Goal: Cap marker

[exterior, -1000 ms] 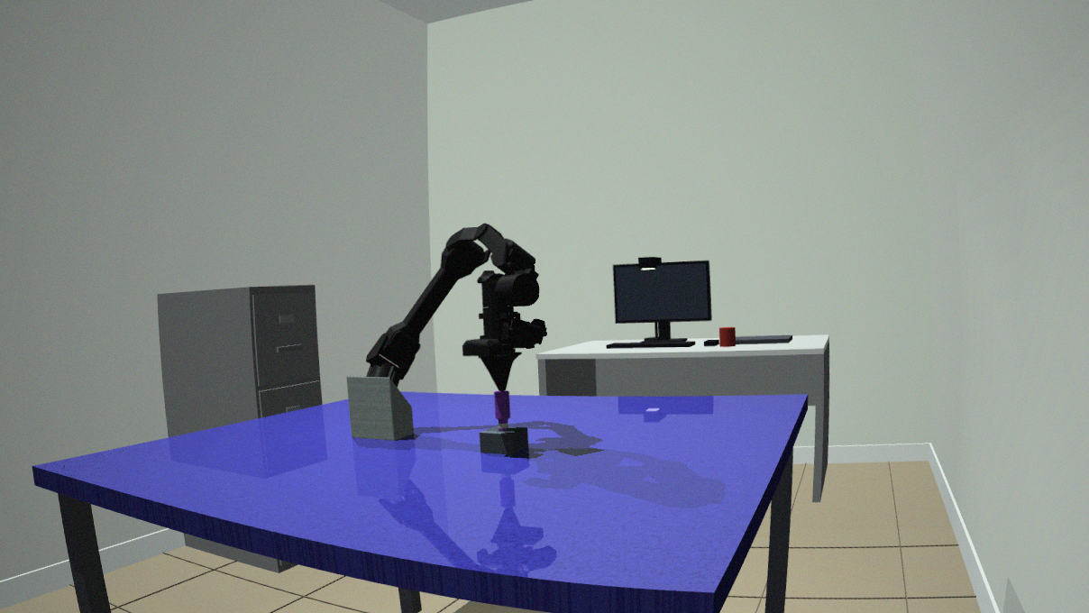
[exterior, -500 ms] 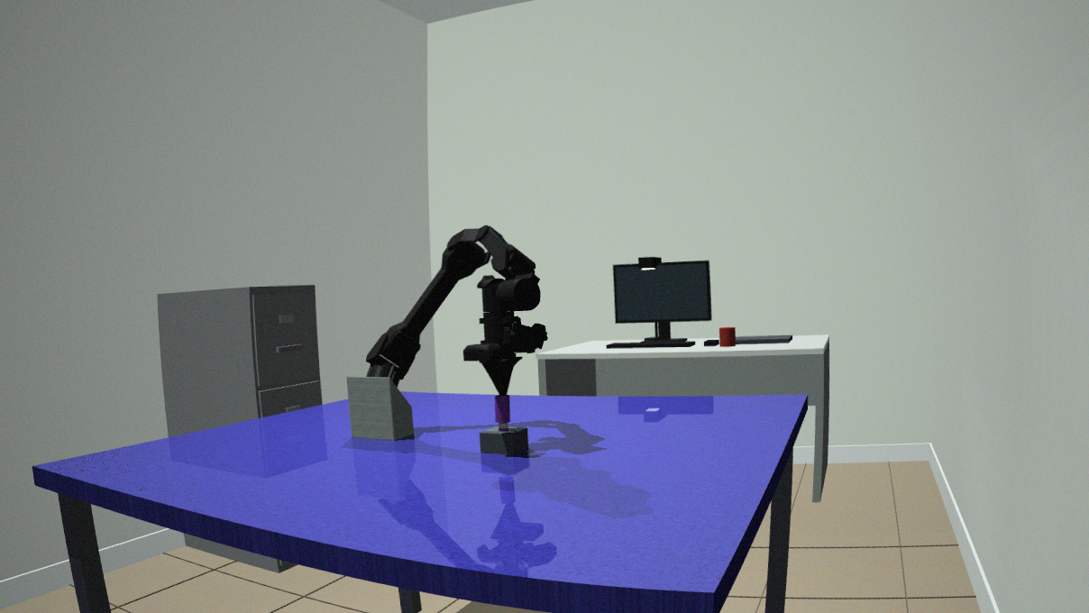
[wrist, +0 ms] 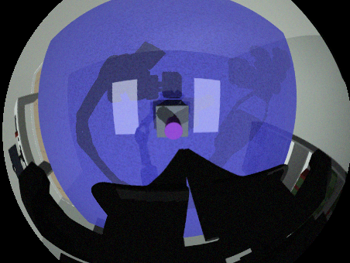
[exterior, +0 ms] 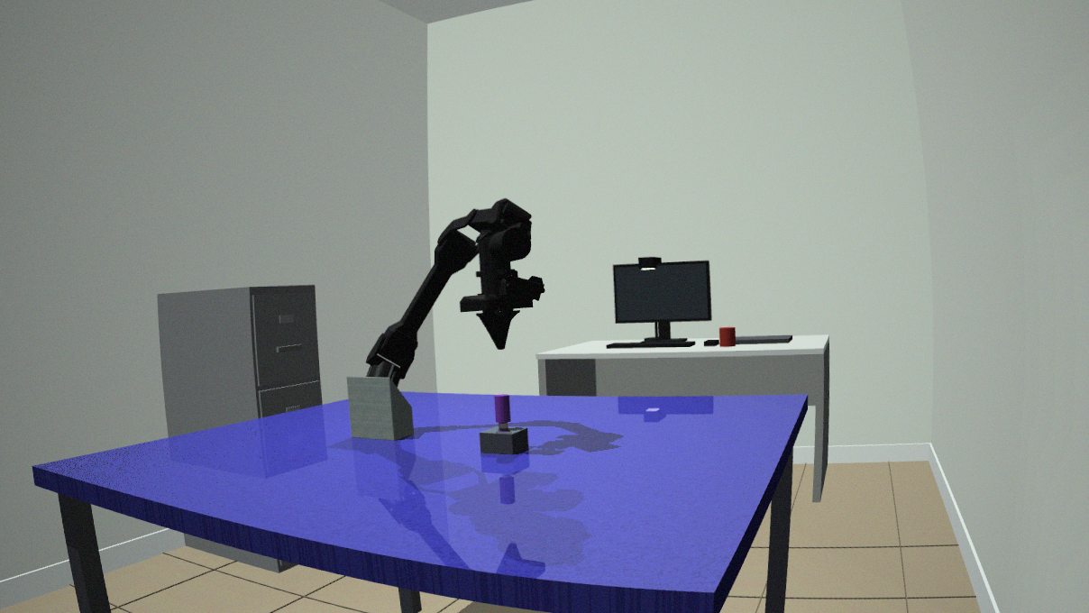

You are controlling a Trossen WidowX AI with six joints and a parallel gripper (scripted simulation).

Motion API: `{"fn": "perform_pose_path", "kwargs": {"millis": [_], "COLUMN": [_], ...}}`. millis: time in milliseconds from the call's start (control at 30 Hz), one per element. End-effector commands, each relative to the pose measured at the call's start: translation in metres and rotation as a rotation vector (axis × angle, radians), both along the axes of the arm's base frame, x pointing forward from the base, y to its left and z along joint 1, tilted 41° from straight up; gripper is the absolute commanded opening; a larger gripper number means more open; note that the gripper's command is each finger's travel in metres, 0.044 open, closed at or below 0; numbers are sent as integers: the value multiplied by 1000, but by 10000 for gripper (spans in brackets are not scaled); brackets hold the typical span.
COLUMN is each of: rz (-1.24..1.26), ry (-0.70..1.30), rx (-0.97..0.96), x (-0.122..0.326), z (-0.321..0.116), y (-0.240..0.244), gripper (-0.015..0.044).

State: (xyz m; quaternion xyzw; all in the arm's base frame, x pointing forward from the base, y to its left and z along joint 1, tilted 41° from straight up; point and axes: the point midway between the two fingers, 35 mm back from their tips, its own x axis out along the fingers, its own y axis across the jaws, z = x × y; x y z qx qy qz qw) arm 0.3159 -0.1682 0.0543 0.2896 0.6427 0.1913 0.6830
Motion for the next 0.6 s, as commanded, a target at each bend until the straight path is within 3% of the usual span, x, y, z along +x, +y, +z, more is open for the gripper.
{"fn": "perform_pose_path", "kwargs": {"millis": [0, 500, 567], "rz": [21, 21, 21], "ry": [8, 8, 8], "rx": [1, 1, 1], "x": [-1, -1, -1], "z": [5, 5, 5], "y": [0, 0, 0], "gripper": [26, 420, 440]}}
